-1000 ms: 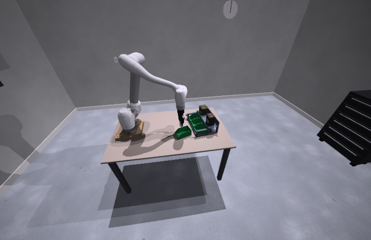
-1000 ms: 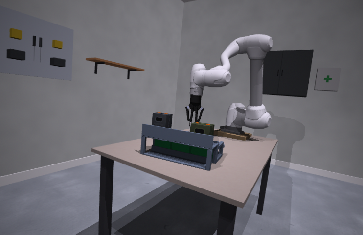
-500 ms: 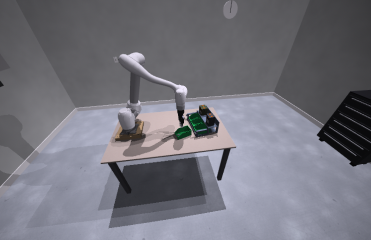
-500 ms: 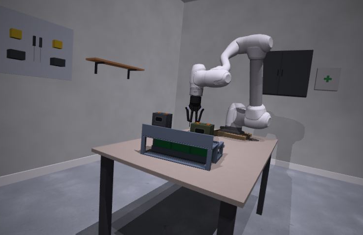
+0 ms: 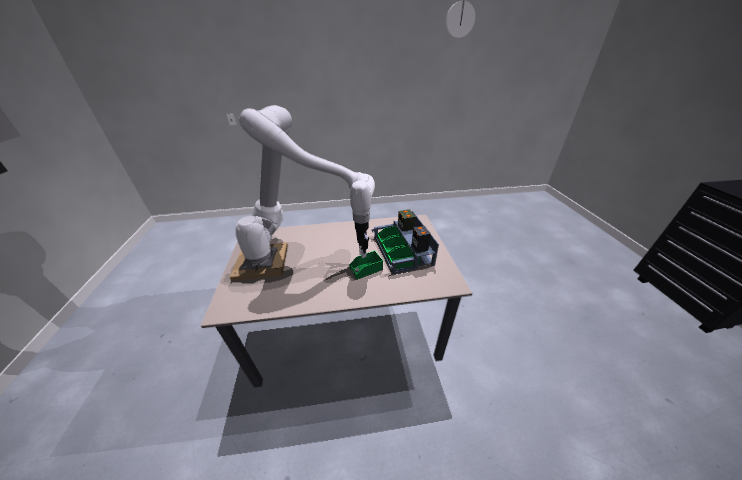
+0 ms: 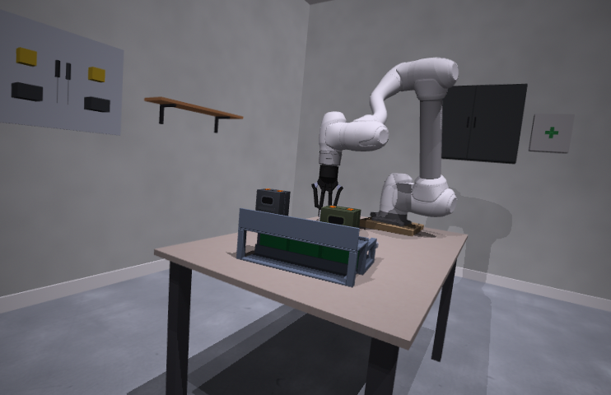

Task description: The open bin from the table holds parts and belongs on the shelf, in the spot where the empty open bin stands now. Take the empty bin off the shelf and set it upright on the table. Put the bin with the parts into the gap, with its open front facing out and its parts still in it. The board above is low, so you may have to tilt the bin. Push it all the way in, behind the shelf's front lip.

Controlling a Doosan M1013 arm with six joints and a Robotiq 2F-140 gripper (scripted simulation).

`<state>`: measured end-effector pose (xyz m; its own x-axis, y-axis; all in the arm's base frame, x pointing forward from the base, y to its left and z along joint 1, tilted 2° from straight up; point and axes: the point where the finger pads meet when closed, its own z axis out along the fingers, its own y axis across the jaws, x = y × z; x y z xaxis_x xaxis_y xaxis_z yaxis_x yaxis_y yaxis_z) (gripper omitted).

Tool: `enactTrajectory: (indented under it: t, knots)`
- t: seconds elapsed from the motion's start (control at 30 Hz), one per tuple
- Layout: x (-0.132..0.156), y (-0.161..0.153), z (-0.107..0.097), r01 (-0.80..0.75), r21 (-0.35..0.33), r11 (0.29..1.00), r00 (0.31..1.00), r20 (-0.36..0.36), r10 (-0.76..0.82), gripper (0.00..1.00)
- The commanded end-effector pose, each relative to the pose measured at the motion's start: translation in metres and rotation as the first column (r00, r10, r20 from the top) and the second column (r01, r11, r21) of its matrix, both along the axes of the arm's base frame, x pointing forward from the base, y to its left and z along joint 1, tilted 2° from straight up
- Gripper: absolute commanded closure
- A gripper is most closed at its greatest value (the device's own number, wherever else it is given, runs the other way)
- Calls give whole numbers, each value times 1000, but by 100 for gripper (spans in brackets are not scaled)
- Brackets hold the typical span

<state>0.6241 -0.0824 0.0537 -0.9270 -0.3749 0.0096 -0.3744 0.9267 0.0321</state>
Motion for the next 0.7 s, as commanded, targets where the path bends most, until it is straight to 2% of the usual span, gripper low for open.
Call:
enactTrajectory:
  t: [0.0,0.67]
  knots:
    - [0,0,-6,0,0,1000,1000,0,0,76]
    - [0,1,-25,0,0,1000,1000,0,0,76]
